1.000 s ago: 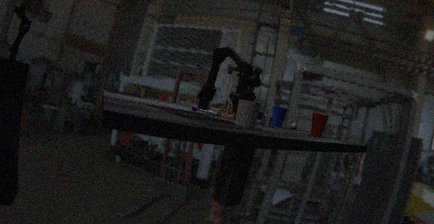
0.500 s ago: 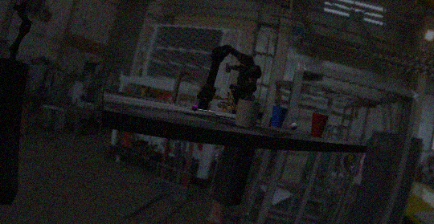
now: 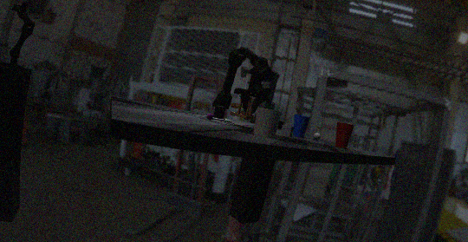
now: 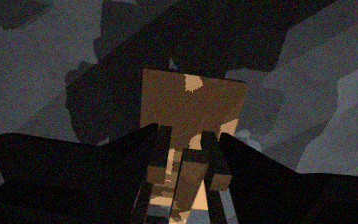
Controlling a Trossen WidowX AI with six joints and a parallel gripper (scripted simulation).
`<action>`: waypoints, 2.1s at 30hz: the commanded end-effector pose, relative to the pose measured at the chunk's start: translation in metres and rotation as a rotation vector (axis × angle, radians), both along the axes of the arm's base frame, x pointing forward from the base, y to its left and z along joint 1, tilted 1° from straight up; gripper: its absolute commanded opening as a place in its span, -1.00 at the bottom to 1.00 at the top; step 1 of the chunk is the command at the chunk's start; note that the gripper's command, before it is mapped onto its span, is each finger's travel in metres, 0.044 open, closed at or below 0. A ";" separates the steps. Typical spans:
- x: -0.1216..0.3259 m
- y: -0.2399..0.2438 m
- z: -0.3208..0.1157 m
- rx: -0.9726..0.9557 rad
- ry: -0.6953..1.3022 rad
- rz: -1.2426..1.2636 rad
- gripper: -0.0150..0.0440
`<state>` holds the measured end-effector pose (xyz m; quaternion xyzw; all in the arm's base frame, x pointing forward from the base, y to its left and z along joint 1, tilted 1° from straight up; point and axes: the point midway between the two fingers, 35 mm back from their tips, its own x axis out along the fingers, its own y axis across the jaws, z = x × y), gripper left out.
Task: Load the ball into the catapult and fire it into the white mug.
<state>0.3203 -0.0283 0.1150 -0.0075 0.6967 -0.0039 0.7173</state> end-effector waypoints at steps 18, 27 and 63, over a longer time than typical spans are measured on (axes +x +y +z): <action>0.011 -0.049 -0.006 0.002 -0.020 -0.245 -0.49; 0.012 -0.049 -0.021 0.002 -0.020 -0.245 -0.49; 0.015 -0.050 -0.005 0.002 -0.015 -0.244 1.00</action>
